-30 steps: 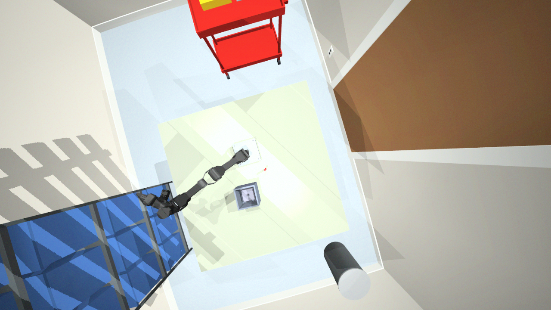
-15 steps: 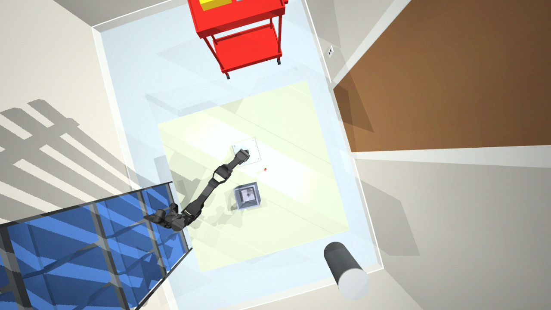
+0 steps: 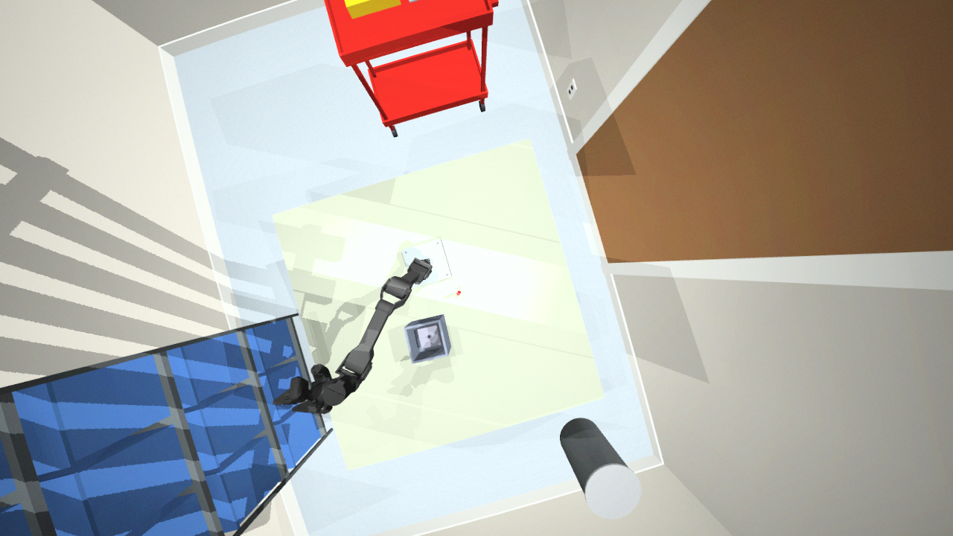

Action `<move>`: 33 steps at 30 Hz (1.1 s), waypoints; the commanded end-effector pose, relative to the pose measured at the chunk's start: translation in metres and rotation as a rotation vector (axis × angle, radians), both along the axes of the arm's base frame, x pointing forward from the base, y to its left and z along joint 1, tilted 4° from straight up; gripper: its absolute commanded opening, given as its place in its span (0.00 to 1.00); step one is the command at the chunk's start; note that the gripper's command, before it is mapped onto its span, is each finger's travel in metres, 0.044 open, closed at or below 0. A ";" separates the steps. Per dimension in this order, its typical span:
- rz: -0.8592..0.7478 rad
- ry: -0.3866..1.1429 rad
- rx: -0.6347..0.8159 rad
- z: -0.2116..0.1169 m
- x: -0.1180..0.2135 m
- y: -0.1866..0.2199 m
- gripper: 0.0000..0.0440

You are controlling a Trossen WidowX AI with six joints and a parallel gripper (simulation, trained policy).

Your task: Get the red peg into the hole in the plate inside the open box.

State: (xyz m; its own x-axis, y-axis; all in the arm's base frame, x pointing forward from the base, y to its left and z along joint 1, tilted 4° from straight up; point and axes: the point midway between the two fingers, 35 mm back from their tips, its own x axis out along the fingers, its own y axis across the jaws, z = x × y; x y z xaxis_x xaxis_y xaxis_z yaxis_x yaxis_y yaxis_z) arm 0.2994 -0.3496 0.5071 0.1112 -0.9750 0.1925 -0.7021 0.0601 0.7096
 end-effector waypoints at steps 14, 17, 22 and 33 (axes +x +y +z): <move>0.387 -0.001 0.067 -0.005 0.041 0.096 1.00; 0.453 0.008 0.087 -0.010 0.047 0.113 1.00; 0.562 0.030 0.123 -0.019 0.054 0.142 1.00; 0.799 0.112 0.207 -0.048 0.064 0.205 1.00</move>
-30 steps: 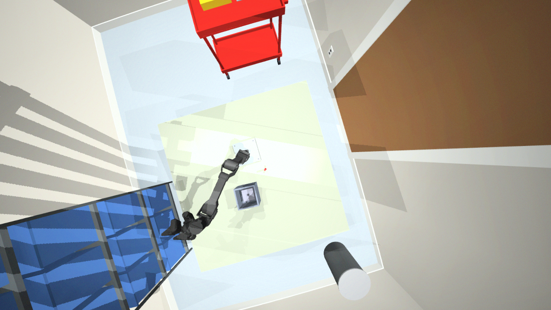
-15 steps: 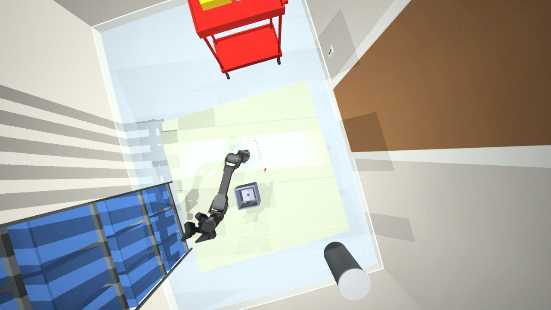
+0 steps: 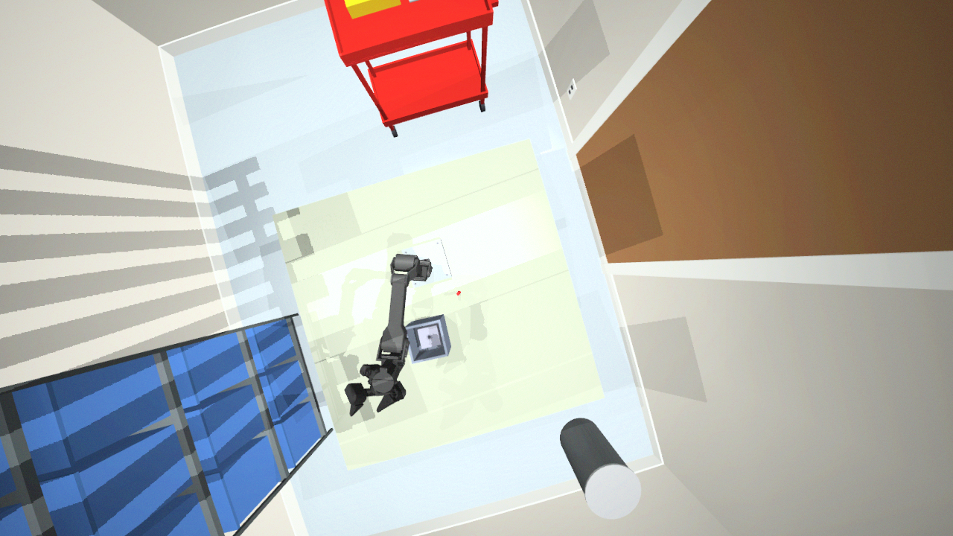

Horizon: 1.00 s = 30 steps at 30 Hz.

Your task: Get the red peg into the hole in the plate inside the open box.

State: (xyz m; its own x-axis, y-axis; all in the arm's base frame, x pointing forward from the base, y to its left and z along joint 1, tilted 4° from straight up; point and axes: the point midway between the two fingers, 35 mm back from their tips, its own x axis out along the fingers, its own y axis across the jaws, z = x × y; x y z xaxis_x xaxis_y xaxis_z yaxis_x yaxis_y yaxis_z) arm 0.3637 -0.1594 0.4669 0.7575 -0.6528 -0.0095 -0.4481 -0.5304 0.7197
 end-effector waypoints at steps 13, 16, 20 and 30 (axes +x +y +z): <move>0.342 0.164 0.066 -0.049 -0.002 0.088 1.00; 0.408 0.203 0.074 -0.059 -0.004 0.104 1.00; 0.497 0.260 0.081 -0.074 -0.009 0.126 1.00; 0.722 0.427 0.089 -0.116 -0.026 0.178 1.00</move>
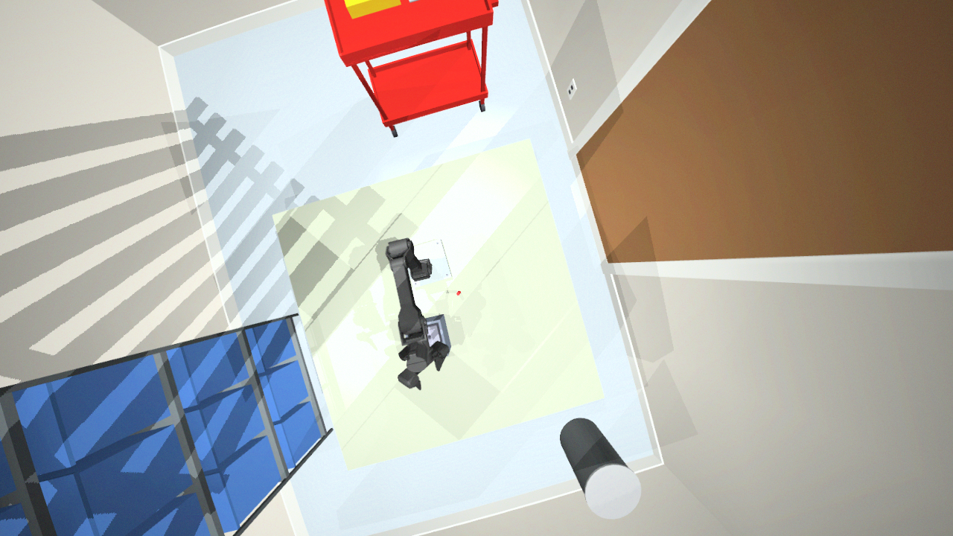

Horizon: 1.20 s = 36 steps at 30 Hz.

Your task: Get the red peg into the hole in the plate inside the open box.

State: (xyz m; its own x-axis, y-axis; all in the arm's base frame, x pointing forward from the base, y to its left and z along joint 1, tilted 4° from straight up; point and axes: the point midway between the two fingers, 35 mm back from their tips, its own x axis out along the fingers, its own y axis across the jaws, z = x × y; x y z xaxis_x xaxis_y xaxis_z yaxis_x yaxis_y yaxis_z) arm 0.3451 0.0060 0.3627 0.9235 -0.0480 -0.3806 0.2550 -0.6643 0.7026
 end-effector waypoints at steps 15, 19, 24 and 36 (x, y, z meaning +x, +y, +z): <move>0.426 0.330 -0.038 -0.084 -0.054 0.086 1.00; 0.520 0.415 -0.056 -0.103 -0.071 0.101 0.99; 0.628 0.528 -0.084 -0.128 -0.093 0.117 0.99; 0.832 0.797 -0.165 -0.179 -0.145 0.136 1.00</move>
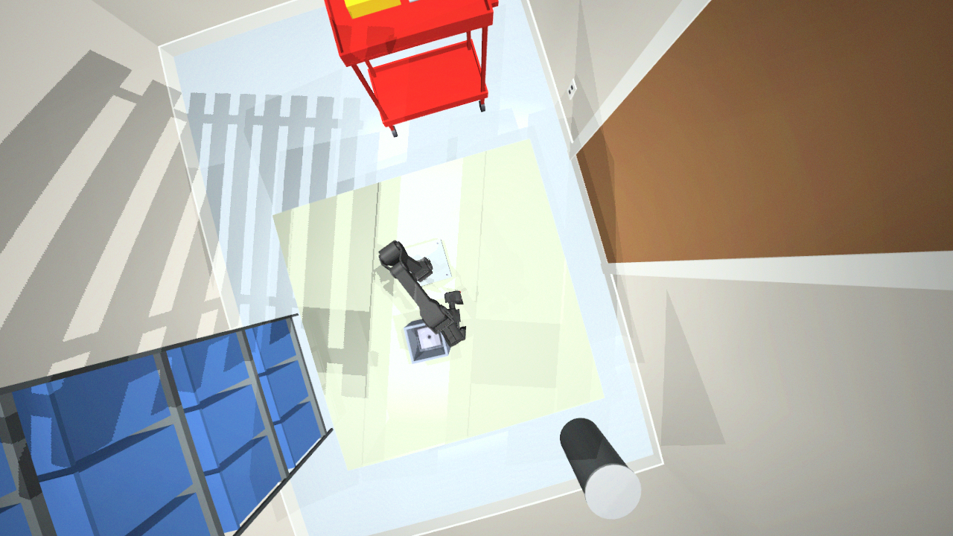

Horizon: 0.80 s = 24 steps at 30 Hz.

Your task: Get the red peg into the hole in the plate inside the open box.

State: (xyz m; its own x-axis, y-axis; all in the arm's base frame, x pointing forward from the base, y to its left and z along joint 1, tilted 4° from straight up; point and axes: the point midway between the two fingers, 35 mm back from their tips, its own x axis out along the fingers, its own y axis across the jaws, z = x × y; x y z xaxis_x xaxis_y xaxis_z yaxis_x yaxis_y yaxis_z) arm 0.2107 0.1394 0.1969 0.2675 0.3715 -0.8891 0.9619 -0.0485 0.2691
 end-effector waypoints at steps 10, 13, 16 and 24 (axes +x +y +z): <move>0.180 0.219 -0.113 -0.047 -0.043 0.003 1.00; 0.213 0.254 -0.133 -0.055 -0.050 0.002 1.00; 0.241 0.282 -0.150 -0.064 -0.057 0.001 1.00; 0.284 0.340 -0.182 -0.091 -0.067 -0.003 1.00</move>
